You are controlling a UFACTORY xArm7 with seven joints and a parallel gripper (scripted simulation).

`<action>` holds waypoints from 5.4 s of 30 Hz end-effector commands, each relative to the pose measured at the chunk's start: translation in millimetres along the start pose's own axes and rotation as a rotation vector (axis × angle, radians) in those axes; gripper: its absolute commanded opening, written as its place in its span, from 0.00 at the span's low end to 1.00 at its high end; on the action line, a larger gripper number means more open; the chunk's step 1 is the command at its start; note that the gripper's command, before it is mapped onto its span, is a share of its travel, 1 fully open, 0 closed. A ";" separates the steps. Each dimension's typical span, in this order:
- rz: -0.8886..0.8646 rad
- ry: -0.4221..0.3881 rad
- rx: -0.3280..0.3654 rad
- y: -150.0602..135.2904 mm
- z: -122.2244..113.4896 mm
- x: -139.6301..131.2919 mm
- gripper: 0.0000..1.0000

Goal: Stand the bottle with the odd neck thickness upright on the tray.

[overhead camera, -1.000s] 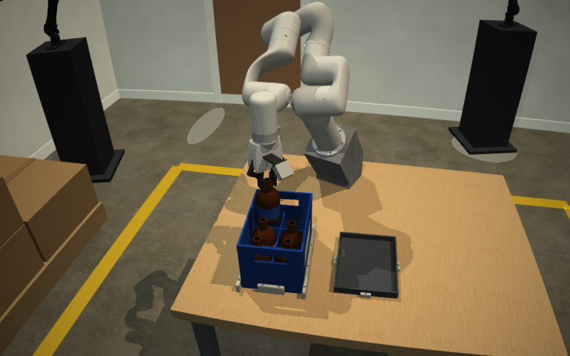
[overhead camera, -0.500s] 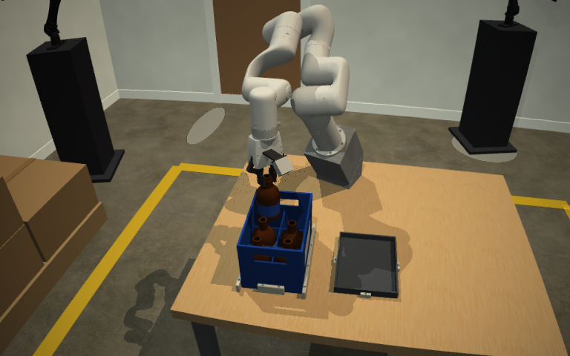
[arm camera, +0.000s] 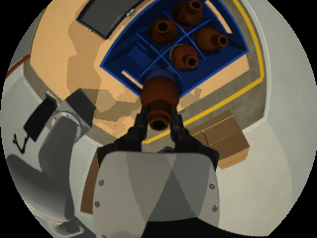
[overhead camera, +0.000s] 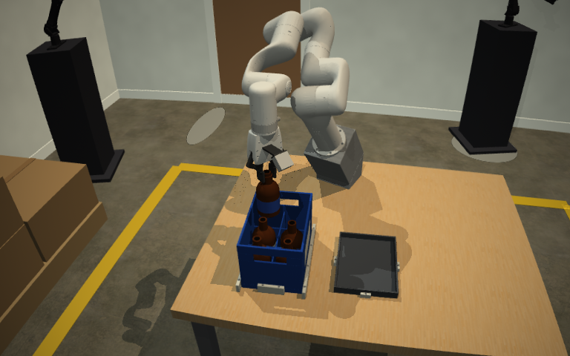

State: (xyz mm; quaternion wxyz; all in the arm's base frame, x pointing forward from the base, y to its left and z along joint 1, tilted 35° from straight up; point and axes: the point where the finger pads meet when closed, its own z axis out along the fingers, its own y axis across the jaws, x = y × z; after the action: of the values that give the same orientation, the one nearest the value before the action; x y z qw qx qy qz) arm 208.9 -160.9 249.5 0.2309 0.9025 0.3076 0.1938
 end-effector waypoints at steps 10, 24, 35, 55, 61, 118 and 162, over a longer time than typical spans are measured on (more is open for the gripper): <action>0.001 0.000 -0.003 0.9 -5.9 -0.1 0.00; 0.001 0.000 -0.003 0.9 -6.2 -0.1 0.00; 0.001 0.000 -0.003 0.9 -6.6 -0.1 0.00; 0.001 0.000 -0.003 0.9 -18.5 -0.1 0.00; 0.001 0.000 -0.003 0.9 -25.6 -0.1 0.00; 0.001 0.000 -0.003 0.7 -51.1 -0.1 0.00; 0.001 0.000 -0.003 0.5 -65.5 0.2 0.00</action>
State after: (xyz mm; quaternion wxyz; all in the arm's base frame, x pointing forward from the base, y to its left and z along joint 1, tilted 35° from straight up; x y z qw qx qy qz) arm 177.2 -141.5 301.8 0.2307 0.9026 0.3077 0.1934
